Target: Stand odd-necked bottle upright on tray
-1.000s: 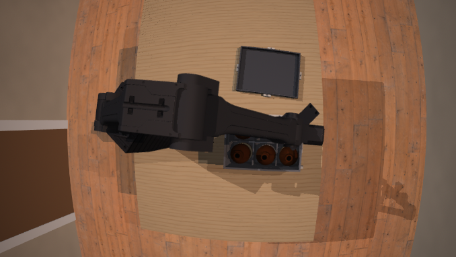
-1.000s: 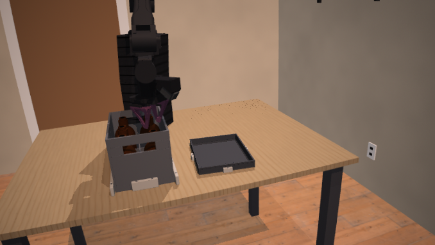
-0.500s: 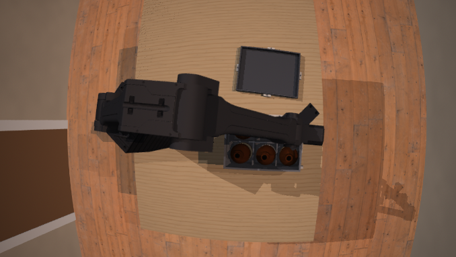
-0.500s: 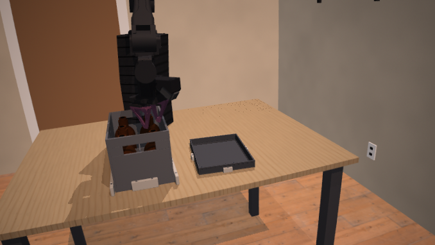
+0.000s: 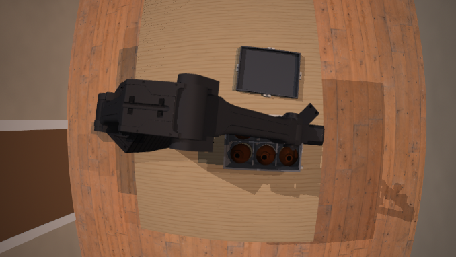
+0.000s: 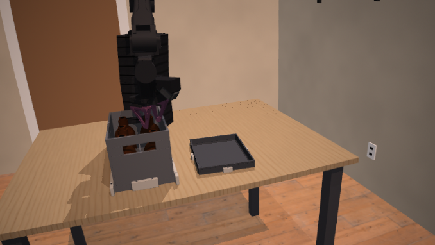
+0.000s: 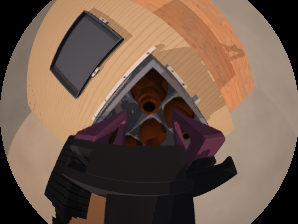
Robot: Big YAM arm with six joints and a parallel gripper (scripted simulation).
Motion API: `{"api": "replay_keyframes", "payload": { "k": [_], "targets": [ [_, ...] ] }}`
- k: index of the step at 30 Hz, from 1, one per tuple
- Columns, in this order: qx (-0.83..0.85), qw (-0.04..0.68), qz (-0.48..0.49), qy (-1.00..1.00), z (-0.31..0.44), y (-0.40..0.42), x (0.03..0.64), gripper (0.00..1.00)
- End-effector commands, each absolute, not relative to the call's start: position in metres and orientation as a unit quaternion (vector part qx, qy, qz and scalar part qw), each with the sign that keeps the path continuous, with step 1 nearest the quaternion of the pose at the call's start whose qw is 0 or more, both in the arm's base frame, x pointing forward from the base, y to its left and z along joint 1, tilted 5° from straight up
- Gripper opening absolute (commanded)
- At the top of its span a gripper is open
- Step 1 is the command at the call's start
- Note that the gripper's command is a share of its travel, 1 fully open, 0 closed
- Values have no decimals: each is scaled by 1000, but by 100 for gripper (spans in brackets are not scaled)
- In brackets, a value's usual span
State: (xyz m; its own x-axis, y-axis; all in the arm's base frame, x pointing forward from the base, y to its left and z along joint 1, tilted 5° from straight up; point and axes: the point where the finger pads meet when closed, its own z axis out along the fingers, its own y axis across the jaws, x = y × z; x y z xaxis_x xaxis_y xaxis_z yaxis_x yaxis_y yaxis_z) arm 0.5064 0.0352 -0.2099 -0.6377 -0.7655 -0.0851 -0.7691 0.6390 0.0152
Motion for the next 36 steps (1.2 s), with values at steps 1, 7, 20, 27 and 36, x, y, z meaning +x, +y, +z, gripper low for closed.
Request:
{"api": "replay_keyframes", "payload": {
  "k": [1,7,20,27,36],
  "targets": [
    [-429,48,19,902,-202,43,512,61],
    [-429,48,19,902,-202,43,512,61],
    [-428,40,22,902,-212,42,507,61],
    [-428,50,18,902,-211,43,518,61],
    [-426,48,19,903,-223,44,521,61]
  ]
}}
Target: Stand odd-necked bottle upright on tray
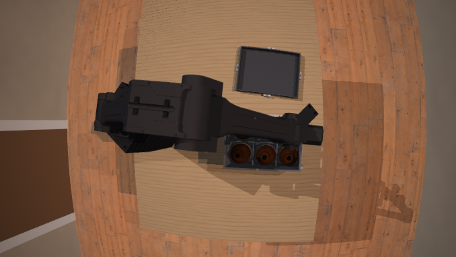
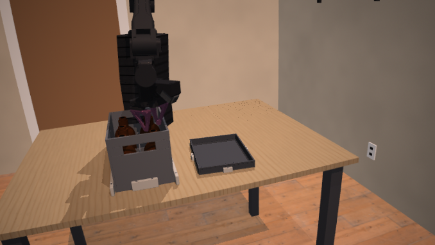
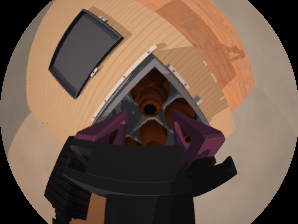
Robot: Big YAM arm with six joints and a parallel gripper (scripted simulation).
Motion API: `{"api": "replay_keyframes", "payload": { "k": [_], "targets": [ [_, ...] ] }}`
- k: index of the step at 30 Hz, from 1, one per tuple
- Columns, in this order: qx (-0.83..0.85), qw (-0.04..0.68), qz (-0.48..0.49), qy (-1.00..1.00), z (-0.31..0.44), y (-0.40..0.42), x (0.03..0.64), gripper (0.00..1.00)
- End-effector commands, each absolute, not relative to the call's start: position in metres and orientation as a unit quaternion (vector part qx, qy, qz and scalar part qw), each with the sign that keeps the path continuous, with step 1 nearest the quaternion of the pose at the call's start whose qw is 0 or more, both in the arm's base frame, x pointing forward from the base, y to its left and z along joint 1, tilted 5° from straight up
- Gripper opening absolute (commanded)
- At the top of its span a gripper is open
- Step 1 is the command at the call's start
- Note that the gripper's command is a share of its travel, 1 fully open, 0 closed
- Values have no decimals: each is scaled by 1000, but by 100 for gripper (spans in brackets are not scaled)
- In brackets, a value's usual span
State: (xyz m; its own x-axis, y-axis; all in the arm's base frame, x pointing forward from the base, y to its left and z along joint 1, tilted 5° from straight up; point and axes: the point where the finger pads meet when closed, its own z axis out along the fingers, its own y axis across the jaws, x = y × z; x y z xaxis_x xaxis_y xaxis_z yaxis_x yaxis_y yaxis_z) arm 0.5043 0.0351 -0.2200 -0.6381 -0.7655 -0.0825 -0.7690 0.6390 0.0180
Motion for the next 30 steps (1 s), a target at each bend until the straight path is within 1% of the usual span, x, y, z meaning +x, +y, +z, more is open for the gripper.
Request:
{"api": "replay_keyframes", "payload": {
  "k": [1,4,8,11,14,19,22,26,30],
  "targets": [
    [-426,48,19,903,-224,44,521,61],
    [-426,45,20,904,-229,44,517,61],
    [-426,60,14,903,-220,45,530,61],
    [-426,48,19,903,-236,45,521,61],
    [-426,56,16,903,-228,45,527,61],
    [-426,47,19,903,-243,45,521,61],
    [-426,58,15,903,-234,46,529,61],
    [-426,47,19,903,-248,46,521,61],
    [-426,57,16,903,-239,47,528,61]
  ]
}}
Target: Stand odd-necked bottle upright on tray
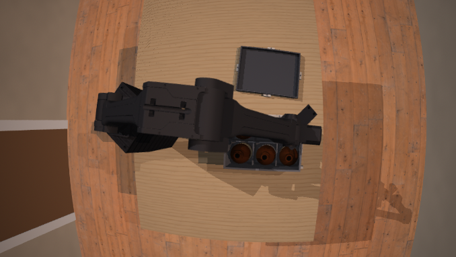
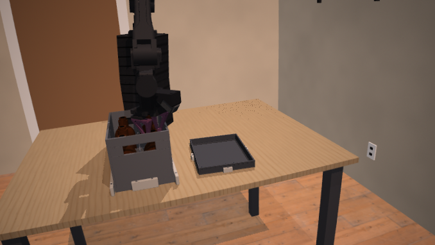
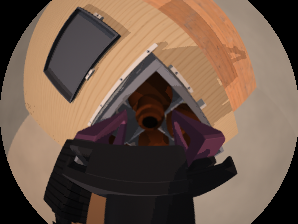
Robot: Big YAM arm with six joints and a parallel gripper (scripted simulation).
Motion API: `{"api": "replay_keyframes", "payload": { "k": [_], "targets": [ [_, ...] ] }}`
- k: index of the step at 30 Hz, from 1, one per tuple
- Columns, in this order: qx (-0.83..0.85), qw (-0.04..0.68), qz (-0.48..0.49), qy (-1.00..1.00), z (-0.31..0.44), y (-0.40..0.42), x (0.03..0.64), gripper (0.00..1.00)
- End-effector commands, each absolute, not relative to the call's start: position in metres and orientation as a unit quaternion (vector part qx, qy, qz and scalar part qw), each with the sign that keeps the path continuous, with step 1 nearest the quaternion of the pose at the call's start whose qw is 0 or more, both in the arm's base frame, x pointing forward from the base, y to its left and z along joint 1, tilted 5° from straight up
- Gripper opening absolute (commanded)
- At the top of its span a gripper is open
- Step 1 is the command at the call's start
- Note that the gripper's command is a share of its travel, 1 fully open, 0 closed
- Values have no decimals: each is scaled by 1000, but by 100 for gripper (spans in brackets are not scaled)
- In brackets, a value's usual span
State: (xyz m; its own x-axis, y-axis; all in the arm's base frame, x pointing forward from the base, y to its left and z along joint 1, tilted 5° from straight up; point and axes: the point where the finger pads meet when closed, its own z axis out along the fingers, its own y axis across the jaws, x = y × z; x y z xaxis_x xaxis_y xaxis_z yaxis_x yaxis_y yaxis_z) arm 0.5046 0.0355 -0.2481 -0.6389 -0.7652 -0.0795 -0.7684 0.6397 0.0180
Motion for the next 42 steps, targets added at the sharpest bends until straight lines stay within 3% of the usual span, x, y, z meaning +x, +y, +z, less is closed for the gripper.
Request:
{"api": "replay_keyframes", "payload": {
  "k": [1,42],
  "targets": [
    [-426,61,15,903,-236,47,531,61],
    [-426,54,18,903,-244,47,526,61]
  ]
}}
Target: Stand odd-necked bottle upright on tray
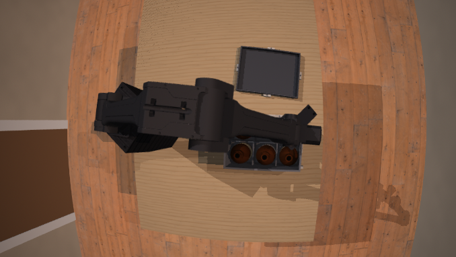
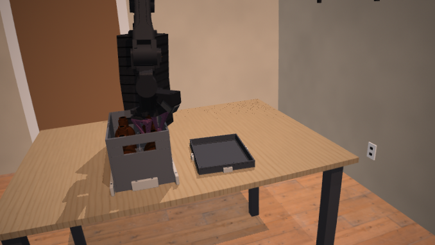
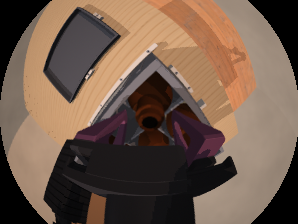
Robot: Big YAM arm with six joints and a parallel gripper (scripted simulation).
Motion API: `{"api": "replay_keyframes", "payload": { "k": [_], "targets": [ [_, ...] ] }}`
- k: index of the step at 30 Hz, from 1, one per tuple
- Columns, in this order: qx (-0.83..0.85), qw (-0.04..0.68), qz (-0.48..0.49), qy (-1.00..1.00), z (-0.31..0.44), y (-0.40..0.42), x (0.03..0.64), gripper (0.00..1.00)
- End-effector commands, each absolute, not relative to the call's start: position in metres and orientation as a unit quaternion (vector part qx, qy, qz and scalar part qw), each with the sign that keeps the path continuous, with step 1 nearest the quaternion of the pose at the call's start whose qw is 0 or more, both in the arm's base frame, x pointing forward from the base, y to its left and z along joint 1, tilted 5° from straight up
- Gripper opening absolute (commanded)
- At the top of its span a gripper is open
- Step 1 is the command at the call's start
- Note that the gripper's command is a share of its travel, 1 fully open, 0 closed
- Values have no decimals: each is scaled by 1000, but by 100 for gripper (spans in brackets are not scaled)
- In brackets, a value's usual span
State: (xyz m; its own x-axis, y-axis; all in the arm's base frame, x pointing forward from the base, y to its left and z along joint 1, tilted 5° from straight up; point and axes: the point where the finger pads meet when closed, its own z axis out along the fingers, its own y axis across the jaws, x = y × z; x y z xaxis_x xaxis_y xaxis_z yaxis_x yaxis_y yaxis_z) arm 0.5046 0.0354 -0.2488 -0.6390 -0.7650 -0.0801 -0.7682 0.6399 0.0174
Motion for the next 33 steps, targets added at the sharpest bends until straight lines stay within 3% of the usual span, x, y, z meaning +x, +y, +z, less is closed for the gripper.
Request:
{"api": "replay_keyframes", "payload": {
  "k": [1,3,4,33],
  "targets": [
    [-426,54,18,903,-244,47,526,61],
    [-426,54,18,903,-244,47,526,61],
    [-426,54,18,903,-244,47,526,0],
    [-426,56,17,903,-242,47,527,0]
  ]
}}
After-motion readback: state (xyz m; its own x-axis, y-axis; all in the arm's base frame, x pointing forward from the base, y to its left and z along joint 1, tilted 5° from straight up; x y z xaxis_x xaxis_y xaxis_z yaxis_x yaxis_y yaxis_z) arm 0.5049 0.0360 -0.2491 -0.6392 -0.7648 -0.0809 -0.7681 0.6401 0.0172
